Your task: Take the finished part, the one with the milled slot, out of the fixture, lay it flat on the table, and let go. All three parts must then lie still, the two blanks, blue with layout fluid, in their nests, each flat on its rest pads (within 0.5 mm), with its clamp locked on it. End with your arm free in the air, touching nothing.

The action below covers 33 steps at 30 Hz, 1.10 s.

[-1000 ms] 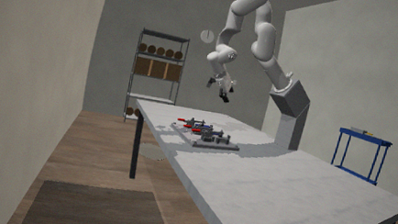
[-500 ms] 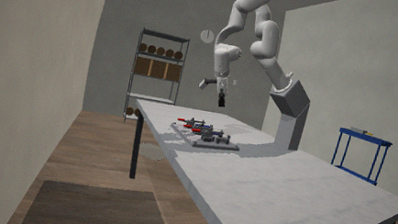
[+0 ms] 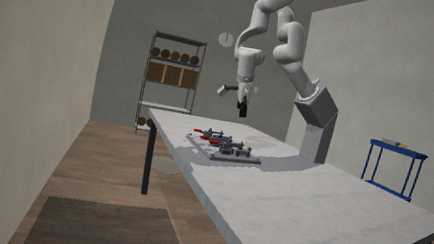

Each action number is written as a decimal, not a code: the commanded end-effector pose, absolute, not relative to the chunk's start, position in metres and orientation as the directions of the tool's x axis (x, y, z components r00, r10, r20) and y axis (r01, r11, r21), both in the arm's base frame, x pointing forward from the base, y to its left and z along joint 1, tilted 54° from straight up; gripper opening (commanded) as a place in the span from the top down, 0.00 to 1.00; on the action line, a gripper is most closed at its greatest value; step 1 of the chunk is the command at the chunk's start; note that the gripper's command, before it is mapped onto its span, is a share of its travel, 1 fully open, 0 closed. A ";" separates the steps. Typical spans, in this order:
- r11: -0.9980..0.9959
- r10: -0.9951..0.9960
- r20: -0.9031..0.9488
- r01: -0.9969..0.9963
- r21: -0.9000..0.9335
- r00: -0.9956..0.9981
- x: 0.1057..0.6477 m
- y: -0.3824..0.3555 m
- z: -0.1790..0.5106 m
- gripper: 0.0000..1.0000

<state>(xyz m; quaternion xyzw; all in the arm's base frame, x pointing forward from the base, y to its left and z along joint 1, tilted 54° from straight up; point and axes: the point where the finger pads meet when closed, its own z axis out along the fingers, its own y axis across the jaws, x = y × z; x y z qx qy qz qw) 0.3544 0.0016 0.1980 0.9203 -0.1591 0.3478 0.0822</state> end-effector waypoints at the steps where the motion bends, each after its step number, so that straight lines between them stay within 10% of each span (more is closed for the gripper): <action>1: -0.964 -0.151 0.711 -0.260 0.046 0.687 0.360 0.034 0.209 0.00; 25: -0.996 0.082 0.804 0.074 0.047 0.589 0.343 0.141 0.234 0.00; 26: -0.996 0.082 0.804 0.074 0.047 0.589 0.343 0.141 0.234 1.00; 33: -0.996 0.082 0.804 0.074 0.047 0.589 0.343 0.141 0.234 1.00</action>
